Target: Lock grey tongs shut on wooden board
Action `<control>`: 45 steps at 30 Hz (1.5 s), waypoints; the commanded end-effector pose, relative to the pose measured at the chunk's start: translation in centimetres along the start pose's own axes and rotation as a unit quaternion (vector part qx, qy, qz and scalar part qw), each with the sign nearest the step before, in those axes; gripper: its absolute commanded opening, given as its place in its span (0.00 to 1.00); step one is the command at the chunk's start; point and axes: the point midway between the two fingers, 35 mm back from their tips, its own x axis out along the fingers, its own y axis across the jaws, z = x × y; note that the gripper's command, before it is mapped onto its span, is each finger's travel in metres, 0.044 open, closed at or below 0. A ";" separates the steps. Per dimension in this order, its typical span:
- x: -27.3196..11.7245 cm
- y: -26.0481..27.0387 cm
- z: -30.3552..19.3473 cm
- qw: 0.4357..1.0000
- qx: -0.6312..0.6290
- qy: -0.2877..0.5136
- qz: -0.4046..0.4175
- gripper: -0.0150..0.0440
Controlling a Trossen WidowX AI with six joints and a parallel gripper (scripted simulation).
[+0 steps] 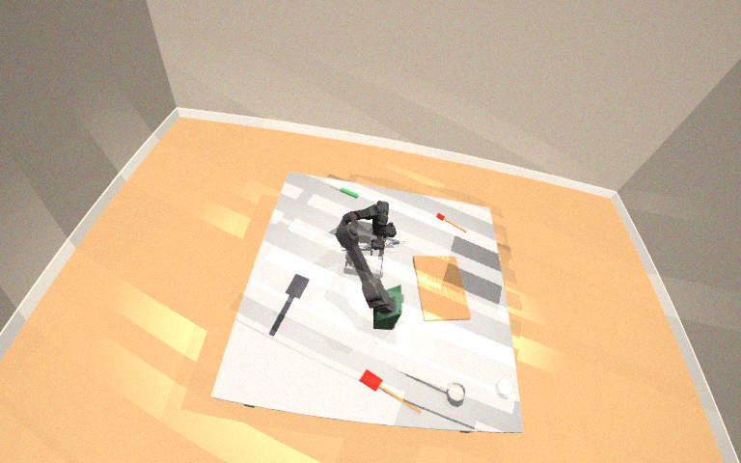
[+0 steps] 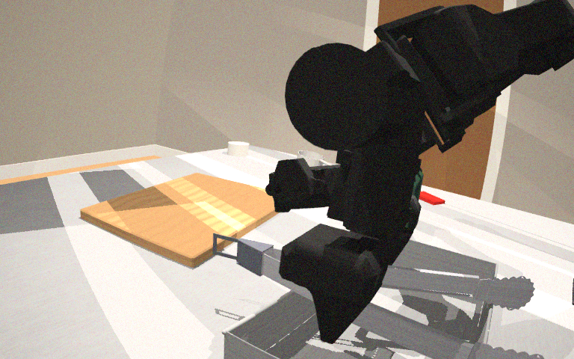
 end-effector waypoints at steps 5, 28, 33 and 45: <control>1.2 -0.2 0.0 1.000 0.005 0.003 0.000 1.00; 0.9 -0.1 -0.1 1.000 0.000 0.001 -0.001 0.75; 0.9 -0.1 -0.1 1.000 0.000 0.001 -0.001 0.69; 0.9 -0.1 -0.1 1.000 0.000 0.001 -0.001 0.56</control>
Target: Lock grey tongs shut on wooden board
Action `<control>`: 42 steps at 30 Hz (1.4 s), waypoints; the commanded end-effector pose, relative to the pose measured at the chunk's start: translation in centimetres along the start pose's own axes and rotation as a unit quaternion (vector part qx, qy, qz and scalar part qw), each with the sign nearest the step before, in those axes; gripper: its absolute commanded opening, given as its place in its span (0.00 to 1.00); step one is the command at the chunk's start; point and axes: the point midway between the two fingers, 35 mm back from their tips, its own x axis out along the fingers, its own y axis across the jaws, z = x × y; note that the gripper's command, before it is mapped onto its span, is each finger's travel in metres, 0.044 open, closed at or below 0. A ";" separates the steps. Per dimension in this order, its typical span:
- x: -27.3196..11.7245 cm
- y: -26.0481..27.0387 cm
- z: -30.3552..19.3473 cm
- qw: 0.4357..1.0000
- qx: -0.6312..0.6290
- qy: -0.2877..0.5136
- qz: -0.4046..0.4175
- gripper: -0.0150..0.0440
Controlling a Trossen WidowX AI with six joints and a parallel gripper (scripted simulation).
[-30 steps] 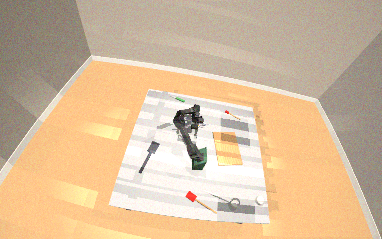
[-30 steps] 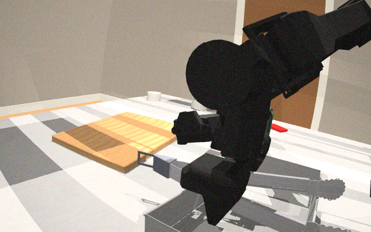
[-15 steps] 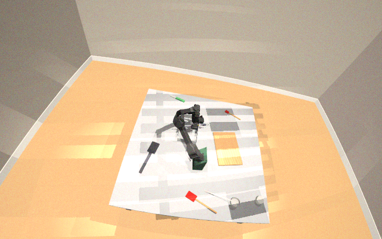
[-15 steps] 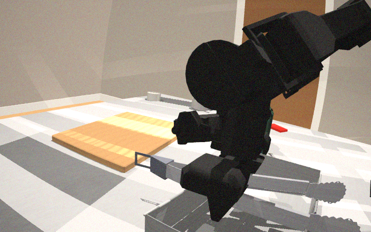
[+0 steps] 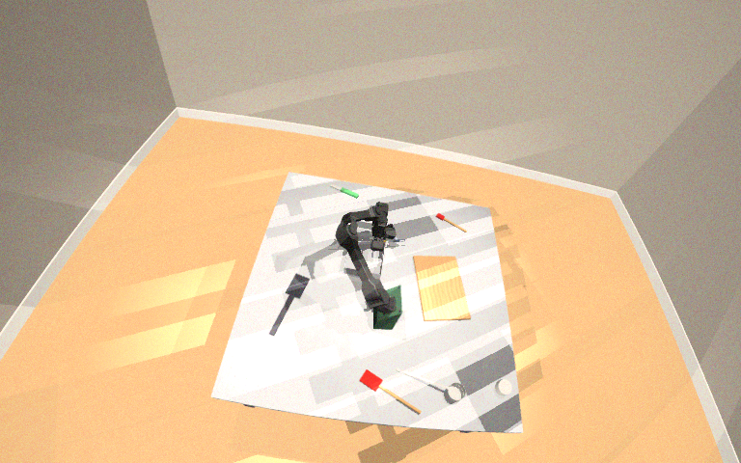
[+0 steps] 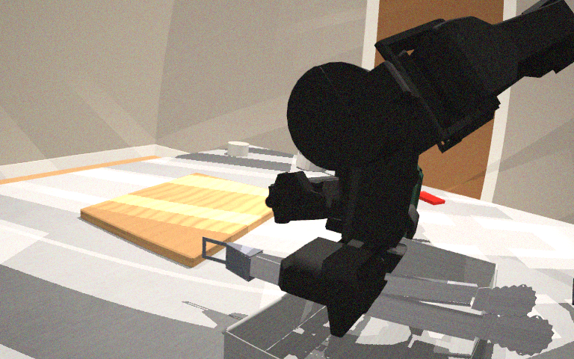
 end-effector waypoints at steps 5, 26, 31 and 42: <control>0.0 0.1 0.0 1.000 -0.002 0.001 0.001 0.50; 0.0 0.1 0.0 1.000 -0.002 0.001 0.001 0.13; -2.7 0.5 0.2 1.000 0.000 -0.002 0.002 0.00; -13.1 -0.1 0.2 1.000 0.003 0.000 0.001 0.00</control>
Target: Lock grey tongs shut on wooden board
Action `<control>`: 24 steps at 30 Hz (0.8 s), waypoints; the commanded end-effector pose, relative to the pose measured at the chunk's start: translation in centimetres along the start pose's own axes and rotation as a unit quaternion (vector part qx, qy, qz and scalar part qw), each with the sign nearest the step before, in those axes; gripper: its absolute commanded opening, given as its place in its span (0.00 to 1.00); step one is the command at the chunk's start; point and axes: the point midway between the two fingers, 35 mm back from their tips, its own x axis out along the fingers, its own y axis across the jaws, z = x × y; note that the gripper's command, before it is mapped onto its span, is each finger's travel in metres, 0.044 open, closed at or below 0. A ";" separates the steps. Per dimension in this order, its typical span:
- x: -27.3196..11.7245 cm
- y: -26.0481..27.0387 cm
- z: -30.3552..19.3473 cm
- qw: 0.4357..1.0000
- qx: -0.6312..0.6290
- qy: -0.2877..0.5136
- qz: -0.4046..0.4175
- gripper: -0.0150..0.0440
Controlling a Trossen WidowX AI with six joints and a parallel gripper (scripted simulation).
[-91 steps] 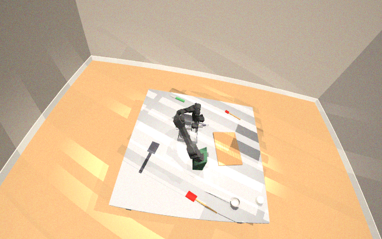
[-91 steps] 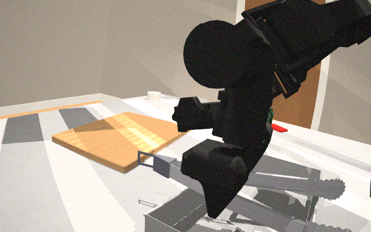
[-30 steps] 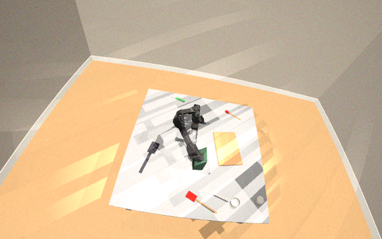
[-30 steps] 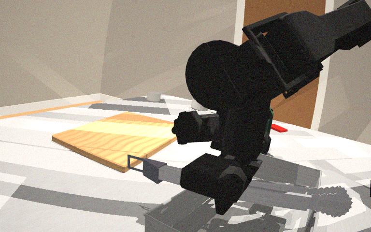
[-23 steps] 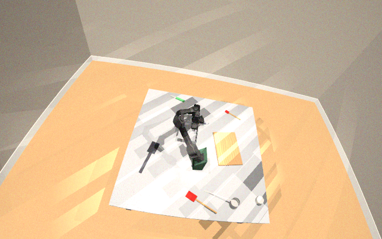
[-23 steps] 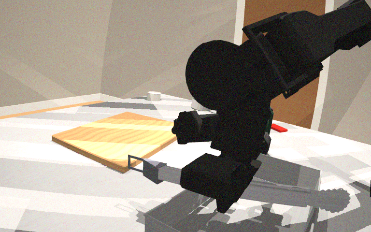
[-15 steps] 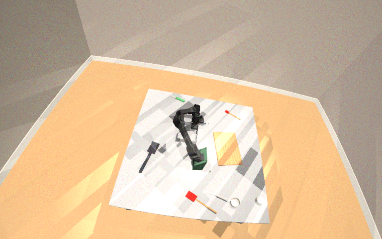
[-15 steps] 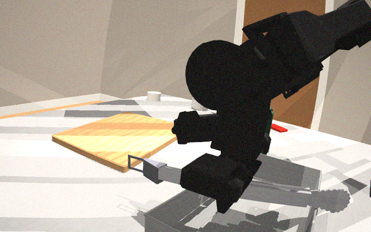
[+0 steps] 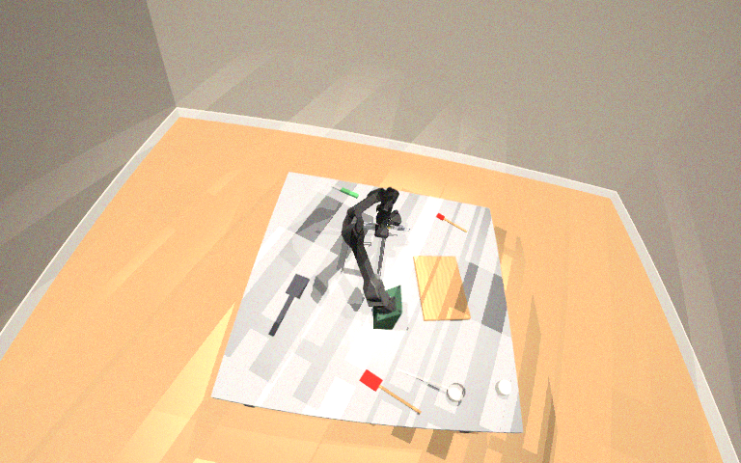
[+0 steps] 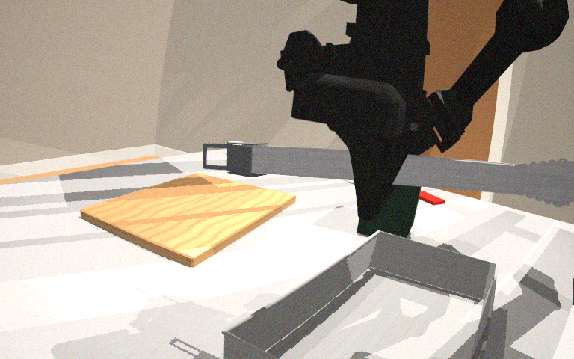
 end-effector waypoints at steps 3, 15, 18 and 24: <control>-2.4 -0.2 -0.2 1.000 -0.006 -0.001 0.005 0.00; -2.1 -0.3 1.8 0.999 0.037 -0.003 0.002 0.00; -2.3 -0.4 4.4 0.996 0.086 -0.006 0.004 0.00; -2.7 -1.2 9.9 0.982 0.188 -0.010 0.007 0.00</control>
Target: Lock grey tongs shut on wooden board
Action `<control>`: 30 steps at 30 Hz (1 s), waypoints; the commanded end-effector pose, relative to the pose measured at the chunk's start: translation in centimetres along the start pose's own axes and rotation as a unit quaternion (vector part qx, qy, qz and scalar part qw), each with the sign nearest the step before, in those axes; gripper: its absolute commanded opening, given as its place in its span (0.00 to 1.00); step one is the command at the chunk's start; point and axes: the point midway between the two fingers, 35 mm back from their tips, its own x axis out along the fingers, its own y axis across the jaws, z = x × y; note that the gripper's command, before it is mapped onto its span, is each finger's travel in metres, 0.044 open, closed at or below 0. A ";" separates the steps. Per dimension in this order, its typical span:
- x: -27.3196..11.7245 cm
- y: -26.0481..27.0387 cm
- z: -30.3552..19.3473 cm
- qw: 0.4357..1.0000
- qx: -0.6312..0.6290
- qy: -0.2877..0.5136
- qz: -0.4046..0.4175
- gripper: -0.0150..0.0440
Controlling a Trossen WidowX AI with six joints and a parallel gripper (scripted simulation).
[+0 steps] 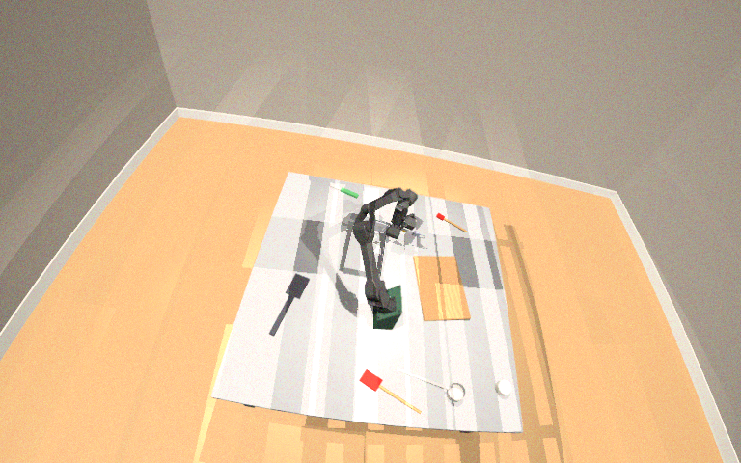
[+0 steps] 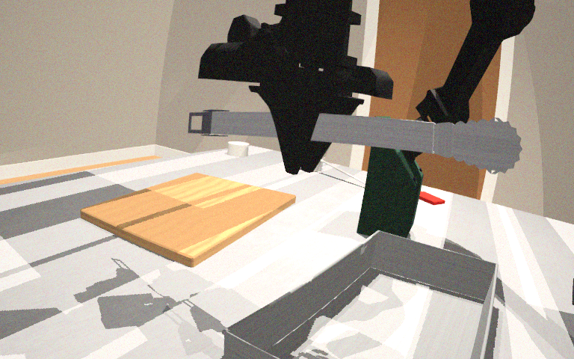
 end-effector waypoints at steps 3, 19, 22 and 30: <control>-0.8 0.5 5.8 0.995 0.102 -0.004 0.012 0.00; -0.5 -0.7 15.1 0.960 0.282 0.004 0.009 0.00; -0.7 -1.0 16.3 0.952 0.306 0.003 0.010 0.00; -1.3 -3.6 22.3 0.902 0.432 -0.001 0.015 0.00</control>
